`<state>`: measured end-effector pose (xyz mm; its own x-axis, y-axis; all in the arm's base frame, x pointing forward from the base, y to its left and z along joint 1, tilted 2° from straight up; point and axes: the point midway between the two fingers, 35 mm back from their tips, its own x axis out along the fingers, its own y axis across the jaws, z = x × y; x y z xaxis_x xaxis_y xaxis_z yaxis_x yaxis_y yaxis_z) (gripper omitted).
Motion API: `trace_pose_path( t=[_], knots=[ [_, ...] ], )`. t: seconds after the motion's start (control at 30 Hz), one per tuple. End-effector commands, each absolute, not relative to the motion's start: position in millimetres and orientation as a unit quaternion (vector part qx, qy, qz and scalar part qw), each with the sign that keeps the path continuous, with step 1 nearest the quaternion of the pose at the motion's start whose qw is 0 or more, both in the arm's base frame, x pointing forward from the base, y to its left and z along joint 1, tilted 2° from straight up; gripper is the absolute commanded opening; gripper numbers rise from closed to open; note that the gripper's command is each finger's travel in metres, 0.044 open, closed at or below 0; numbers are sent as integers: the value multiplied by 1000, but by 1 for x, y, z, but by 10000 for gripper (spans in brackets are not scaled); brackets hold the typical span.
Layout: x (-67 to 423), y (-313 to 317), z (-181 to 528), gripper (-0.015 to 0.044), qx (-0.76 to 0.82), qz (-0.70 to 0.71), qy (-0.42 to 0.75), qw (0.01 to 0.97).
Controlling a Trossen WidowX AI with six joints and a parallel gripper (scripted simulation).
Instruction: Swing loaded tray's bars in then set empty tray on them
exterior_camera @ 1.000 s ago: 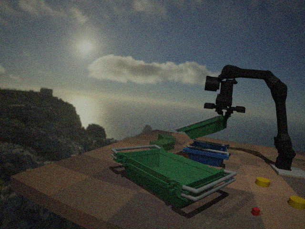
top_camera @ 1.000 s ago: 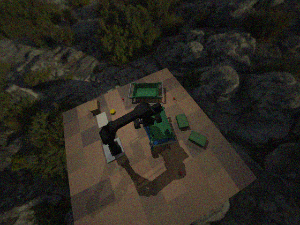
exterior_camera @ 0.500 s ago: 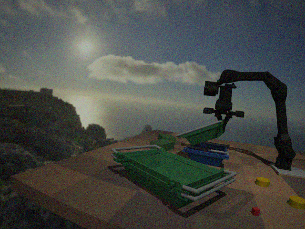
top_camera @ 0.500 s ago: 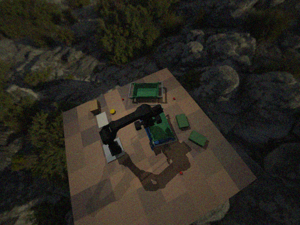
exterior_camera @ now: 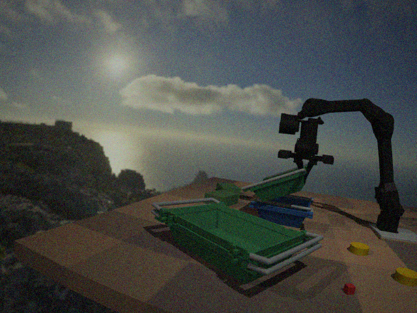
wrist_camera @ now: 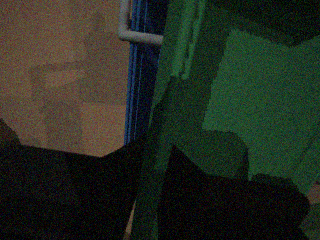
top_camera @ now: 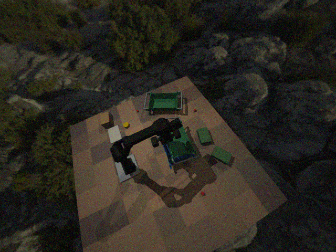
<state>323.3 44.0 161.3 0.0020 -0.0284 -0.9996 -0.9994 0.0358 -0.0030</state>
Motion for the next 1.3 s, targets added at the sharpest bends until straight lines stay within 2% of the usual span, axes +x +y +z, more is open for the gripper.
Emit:
trace_pose_path(
  t=[0.0,1.27],
  knots=[
    [320,43,163,0,-508,486,504,501],
    [305,36,137,0,-511,491,502,497]
  ],
)
